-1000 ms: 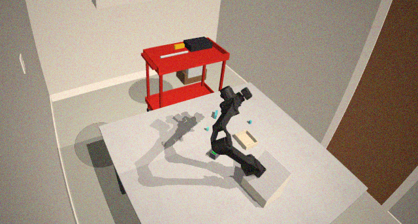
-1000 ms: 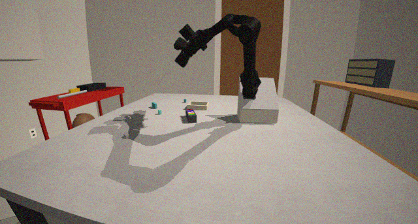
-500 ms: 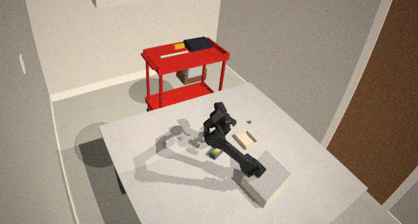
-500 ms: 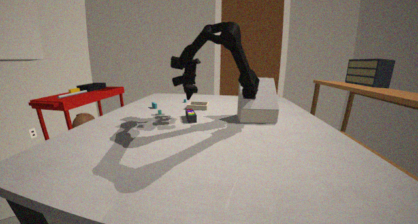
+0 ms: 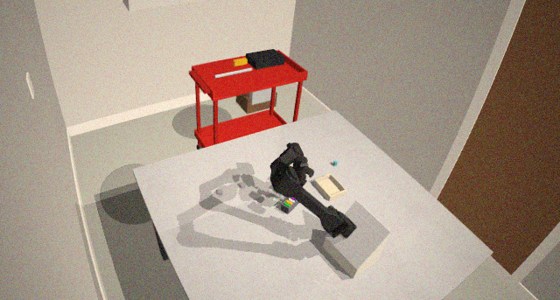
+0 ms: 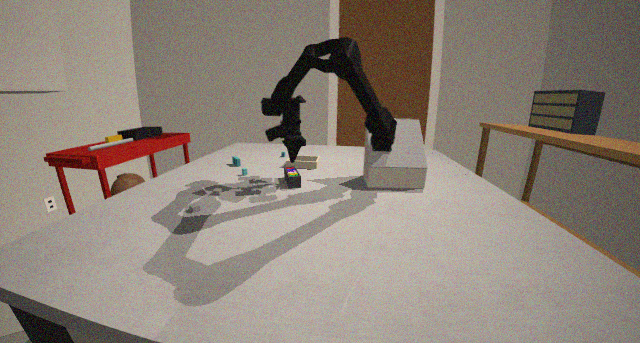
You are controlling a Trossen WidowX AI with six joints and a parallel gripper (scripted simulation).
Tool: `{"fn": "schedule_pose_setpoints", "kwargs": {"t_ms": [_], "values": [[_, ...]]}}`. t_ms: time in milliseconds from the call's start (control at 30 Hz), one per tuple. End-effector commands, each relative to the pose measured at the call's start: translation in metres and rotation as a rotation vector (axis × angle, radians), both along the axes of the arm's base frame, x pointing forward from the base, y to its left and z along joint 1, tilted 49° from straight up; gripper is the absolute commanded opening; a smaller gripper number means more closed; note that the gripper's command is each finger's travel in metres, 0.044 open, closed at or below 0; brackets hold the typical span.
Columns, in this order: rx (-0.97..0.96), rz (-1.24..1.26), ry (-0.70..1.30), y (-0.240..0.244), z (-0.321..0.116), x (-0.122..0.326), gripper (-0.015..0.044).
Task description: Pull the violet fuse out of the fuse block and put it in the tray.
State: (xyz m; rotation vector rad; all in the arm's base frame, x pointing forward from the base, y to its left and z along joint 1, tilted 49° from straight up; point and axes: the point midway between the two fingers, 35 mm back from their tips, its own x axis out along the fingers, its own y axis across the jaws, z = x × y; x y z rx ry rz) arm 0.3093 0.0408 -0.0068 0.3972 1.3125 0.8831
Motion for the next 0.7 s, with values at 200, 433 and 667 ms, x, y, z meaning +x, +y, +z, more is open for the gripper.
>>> {"fn": "schedule_pose_setpoints", "kwargs": {"t_ms": [200, 433, 667], "values": [[0.005, -0.003, 0.001, 0.007, -0.006, 0.001, 0.0060], [0.006, -0.003, 0.001, 0.012, -0.011, 0.002, 0.0060], [0.006, -0.003, 0.001, 0.017, -0.015, 0.002, 0.0060]]}}
